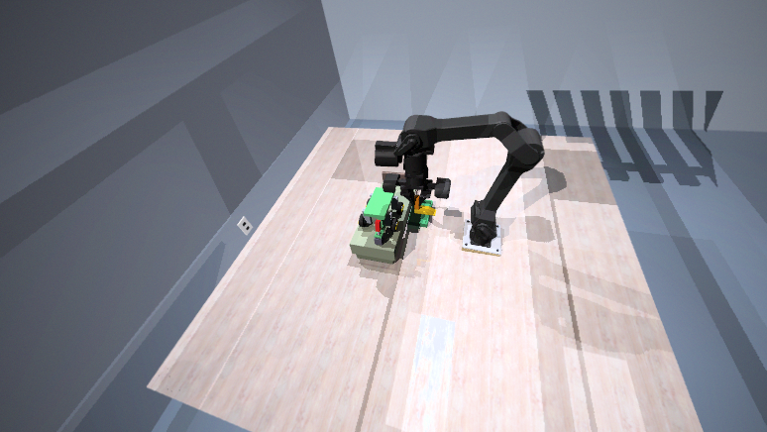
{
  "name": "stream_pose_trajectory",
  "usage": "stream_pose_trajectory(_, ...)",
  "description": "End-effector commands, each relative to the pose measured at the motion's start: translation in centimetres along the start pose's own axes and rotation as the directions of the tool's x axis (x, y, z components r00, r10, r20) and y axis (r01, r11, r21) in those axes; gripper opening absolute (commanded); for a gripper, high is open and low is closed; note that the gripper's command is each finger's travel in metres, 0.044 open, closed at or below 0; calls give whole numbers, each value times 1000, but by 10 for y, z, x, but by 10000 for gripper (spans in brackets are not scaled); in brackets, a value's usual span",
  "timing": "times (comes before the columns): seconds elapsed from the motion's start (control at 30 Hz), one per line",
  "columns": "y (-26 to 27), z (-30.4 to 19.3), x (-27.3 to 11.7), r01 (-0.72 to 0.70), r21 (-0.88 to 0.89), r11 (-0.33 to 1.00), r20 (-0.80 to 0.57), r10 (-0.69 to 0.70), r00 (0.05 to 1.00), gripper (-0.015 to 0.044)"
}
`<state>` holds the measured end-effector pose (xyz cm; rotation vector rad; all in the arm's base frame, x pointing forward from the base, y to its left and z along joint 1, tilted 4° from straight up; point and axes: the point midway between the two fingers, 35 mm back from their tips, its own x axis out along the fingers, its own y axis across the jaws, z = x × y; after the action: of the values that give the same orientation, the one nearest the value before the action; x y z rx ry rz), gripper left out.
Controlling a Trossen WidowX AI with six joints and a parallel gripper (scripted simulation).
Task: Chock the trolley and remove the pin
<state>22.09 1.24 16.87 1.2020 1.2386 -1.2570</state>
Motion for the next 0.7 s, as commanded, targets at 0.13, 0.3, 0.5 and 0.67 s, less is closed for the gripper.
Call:
stream_pose_trajectory(0.13, 7, 26, 2, -4, -5, 1000, 5, 4, 1000, 0)
stream_pose_trajectory(0.3, 12, 45, 4, -4, -5, 1000, 7, 4, 1000, 0)
stream_pose_trajectory(0.5, 18, 70, 7, -5, -5, 1000, 10, 5, 1000, 0)
stream_pose_trajectory(0.67, 23, 90, 9, -5, -5, 1000, 12, 5, 1000, 0)
